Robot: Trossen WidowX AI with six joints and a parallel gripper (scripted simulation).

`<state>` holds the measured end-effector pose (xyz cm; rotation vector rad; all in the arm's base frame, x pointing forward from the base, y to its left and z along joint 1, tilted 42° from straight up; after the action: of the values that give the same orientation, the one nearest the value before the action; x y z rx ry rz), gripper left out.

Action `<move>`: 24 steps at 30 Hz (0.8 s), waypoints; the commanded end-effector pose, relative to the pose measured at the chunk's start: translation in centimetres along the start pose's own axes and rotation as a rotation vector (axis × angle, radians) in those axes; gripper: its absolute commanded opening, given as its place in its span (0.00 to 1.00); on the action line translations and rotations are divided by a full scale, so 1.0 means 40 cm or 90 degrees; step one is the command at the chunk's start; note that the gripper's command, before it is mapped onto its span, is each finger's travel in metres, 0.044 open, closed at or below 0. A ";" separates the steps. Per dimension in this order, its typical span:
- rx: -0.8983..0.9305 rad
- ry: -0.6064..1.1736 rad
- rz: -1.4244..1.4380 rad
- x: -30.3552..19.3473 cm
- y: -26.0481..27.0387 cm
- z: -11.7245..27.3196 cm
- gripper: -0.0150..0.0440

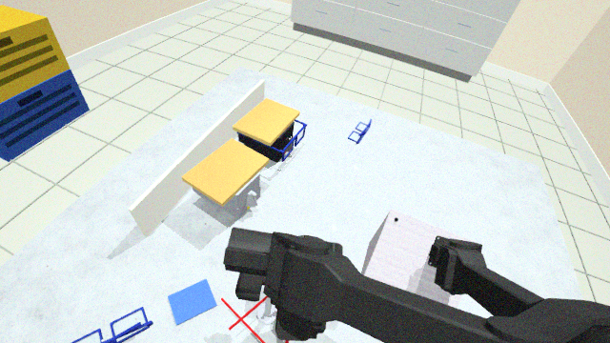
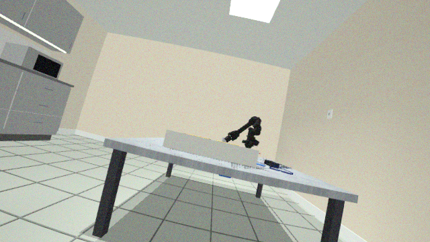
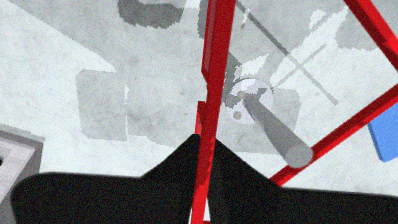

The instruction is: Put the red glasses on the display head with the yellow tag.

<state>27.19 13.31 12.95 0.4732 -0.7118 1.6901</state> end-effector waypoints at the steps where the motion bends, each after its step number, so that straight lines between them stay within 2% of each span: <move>1: -0.001 0.003 -0.001 0.003 0.007 -0.001 0.25; 24: -0.001 0.003 -0.001 0.027 0.032 -0.001 0.25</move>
<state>25.96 13.87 13.35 0.4719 -0.7120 1.6895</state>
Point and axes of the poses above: the point midway between the two fingers, 35 mm back from their tips, its own z axis back along the fingers, its own y axis across the jaws, x = y × z, the point moved 1 cm from there along z, back along the fingers
